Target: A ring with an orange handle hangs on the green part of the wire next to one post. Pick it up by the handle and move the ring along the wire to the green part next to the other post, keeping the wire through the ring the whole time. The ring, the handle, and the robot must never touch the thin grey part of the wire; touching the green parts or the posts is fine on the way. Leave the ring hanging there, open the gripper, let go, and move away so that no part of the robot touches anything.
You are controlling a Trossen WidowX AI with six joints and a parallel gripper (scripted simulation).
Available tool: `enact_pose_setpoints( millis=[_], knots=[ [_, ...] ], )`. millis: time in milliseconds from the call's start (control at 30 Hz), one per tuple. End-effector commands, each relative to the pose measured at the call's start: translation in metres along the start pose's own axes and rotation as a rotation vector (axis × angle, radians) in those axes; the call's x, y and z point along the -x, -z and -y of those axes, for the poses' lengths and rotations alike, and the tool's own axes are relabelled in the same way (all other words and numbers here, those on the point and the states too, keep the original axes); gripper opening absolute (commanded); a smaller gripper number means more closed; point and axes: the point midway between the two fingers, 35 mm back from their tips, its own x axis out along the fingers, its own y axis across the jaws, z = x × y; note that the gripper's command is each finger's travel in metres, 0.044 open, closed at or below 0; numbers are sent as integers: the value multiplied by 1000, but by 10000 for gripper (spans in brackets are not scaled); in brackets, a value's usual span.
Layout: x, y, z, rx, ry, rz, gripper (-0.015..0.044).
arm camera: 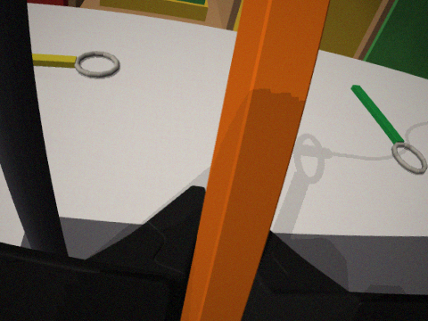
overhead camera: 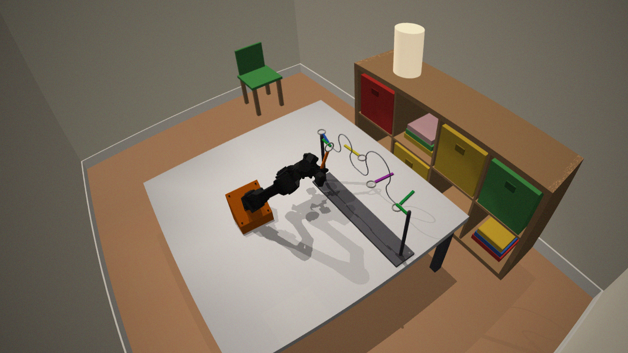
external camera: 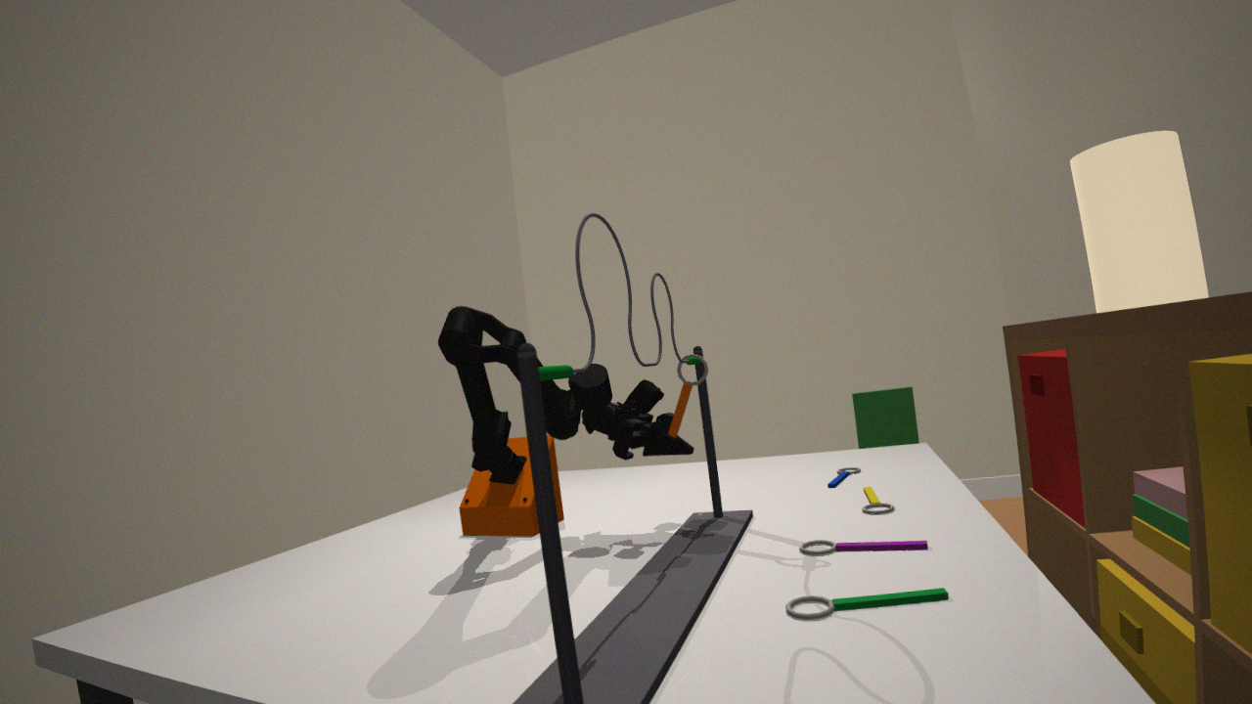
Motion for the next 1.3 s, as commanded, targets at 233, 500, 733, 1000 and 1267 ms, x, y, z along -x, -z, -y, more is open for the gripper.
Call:
enact_pose_setpoints(
  millis=[233,500,733,1000,1267],
  knots=[
    [2,0,0,0,0,0,160],
    [31,-1,-1,4,-5,-1,160],
    [50,1,-1,7,-7,-1,160],
    [50,1,-1,7,-7,-1,160],
    [50,1,-1,7,-7,-1,160]
  ],
)
